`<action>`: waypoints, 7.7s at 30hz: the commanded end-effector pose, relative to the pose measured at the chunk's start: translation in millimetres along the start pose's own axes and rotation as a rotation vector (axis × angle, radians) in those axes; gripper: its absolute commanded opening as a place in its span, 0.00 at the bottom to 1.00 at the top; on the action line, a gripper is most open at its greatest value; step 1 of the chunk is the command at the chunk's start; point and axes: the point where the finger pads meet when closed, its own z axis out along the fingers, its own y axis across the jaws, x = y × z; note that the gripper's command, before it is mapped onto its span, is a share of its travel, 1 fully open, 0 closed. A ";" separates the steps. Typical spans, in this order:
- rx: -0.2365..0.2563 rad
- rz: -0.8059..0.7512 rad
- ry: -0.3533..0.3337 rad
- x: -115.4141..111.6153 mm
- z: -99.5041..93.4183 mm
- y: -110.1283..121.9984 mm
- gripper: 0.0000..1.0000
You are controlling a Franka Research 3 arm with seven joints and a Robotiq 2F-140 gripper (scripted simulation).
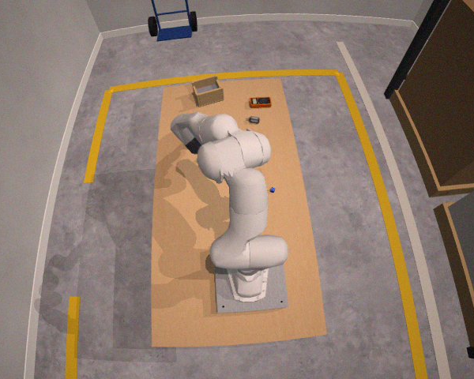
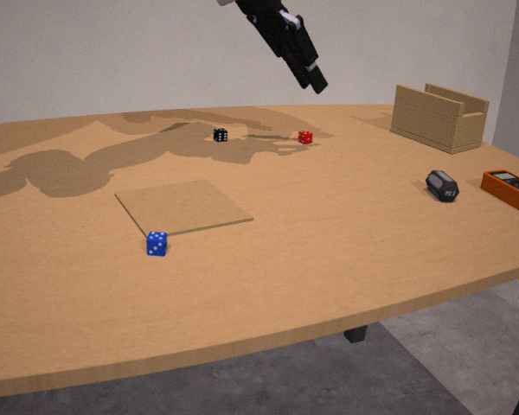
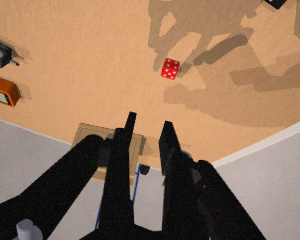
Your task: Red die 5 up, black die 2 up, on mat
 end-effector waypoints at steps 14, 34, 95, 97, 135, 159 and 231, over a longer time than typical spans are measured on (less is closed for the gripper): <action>-0.010 -0.037 0.221 -0.7 4.1 16.4 0.29; -0.005 -0.038 0.329 -9.0 4.1 16.7 0.29; -0.054 -0.201 0.721 -32.7 9.6 14.6 1.00; -0.076 -0.260 0.721 -31.3 10.5 13.9 1.00; -0.306 -0.853 0.695 -18.6 18.5 8.3 1.00; -0.454 -1.225 0.648 -12.2 22.7 6.7 1.00; -0.895 -2.353 0.332 -1.5 32.0 9.5 1.00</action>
